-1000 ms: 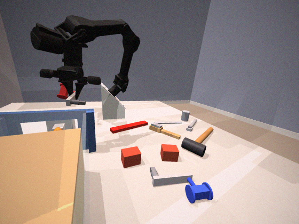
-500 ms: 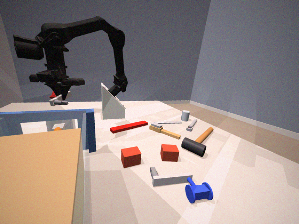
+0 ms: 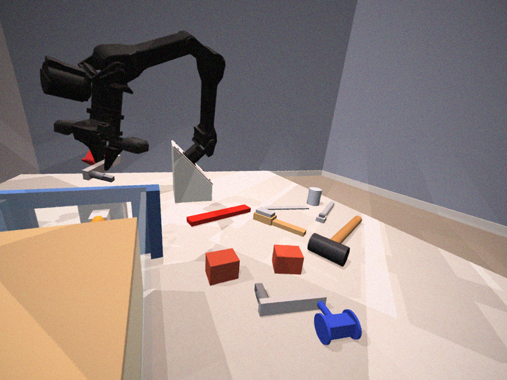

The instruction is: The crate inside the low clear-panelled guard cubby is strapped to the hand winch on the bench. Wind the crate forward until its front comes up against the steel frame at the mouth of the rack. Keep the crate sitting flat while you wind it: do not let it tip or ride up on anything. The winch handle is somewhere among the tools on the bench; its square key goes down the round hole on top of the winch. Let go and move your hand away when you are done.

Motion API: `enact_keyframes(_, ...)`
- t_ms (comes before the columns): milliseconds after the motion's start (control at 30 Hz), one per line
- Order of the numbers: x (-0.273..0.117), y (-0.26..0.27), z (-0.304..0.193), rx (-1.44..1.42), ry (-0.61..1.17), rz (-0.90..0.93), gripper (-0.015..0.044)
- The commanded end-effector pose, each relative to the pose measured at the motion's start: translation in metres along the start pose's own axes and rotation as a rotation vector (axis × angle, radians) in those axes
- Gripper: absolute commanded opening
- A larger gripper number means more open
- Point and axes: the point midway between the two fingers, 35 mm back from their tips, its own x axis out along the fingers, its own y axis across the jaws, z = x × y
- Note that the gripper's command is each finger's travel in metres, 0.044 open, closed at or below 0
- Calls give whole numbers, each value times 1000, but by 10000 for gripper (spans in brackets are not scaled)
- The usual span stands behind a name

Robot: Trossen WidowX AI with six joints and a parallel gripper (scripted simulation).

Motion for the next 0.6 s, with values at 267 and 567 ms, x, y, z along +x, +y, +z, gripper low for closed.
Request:
enact_keyframes(267, -3, -1, 1, 3, -5, -211, 0)
enact_keyframes(567, -2, 0, 1, 3, -4, -359, 0)
